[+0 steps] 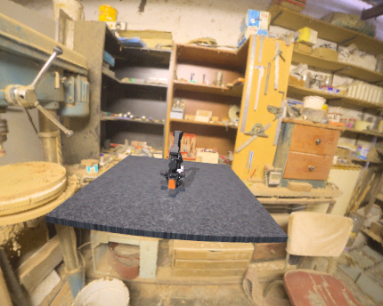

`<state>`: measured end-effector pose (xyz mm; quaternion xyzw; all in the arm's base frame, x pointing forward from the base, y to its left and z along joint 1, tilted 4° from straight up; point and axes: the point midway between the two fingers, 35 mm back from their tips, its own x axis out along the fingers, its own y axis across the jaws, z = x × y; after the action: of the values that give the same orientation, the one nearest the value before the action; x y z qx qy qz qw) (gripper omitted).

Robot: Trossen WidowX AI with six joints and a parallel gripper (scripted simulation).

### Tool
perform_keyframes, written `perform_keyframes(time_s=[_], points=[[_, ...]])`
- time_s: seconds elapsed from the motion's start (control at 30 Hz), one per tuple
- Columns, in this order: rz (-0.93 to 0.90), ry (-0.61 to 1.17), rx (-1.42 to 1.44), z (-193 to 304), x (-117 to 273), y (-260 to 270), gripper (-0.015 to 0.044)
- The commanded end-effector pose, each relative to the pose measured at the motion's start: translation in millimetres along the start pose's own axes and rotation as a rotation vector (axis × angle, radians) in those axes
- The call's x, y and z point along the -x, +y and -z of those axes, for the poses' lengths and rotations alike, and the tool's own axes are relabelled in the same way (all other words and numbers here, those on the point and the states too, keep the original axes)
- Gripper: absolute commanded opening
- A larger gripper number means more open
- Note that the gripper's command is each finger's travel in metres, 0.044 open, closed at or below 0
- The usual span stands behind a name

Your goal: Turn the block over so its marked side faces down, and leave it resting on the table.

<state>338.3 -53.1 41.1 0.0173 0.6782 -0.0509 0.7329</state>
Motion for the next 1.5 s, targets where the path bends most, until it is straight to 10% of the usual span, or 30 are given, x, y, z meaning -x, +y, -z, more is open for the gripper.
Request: perform_keyframes(time_s=[0.0,0.67,0.83,1.47], points=[[0.003,0.0,0.003,0.0,-0.7,-0.5,0.0256],[0.003,0.0,0.003,0.0,-0.7,-0.5,0.0123],[0.003,0.0,0.003,-0.3,24.4,-0.4,0.0],[-0.001,-0.202,0.001,-1.7,23.0,-0.5,0.0]])
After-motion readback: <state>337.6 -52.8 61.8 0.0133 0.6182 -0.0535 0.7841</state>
